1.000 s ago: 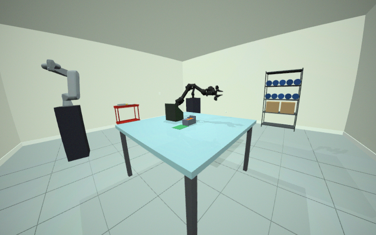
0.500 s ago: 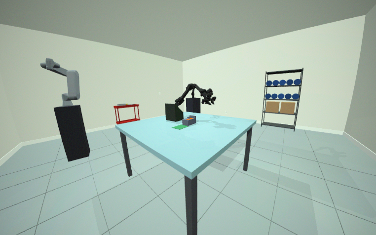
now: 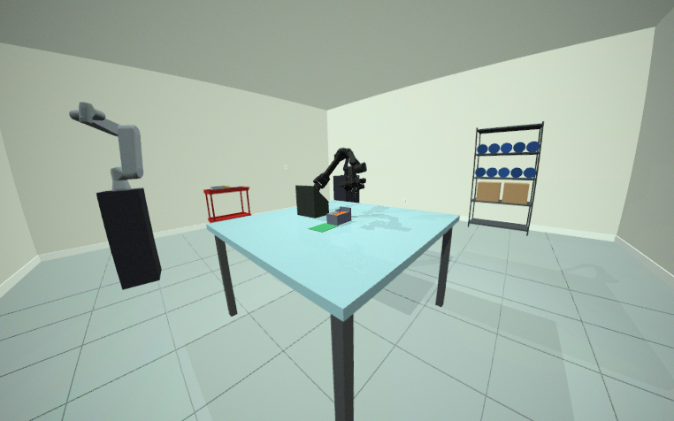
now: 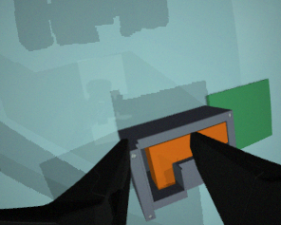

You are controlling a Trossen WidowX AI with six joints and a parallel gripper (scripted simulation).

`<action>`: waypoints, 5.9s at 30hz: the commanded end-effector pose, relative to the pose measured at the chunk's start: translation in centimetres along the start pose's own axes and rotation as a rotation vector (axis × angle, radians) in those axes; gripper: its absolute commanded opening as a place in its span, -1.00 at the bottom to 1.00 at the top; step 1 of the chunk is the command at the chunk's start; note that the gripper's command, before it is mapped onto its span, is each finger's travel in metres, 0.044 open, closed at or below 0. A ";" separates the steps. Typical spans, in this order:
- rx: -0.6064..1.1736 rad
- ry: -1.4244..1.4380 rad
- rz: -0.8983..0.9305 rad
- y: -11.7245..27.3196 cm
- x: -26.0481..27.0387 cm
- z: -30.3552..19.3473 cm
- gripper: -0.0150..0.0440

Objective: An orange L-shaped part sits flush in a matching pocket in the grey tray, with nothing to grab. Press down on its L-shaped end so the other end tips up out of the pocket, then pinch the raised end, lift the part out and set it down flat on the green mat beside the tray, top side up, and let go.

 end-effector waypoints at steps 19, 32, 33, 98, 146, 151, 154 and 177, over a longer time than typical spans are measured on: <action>0.202 0.127 0.207 -6.9 0.3 -7.6 0.12; 0.202 0.127 0.206 -8.3 0.6 -7.8 0.12; 0.202 0.127 0.206 -8.4 0.6 -7.9 0.12; 0.186 0.118 0.203 -0.2 -1.2 -5.7 0.12; 0.310 -1.431 0.000 -4.6 -7.8 -4.6 0.46; 0.309 -1.431 0.000 -5.0 -7.7 -4.7 0.46; 0.309 -1.431 0.000 -5.4 -7.6 -4.7 0.46; 0.311 -1.431 0.002 -9.0 -6.9 -5.6 0.46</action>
Point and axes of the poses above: the point midway between the two fingers, 35 mm back from their tips, its own y axis back along the fingers, its own x axis across the jaws, z = x × y, the point moved 1 cm from there along y, back along the fingers, and after that the axes turned 1 degree about -y, right-handed, at the moved point
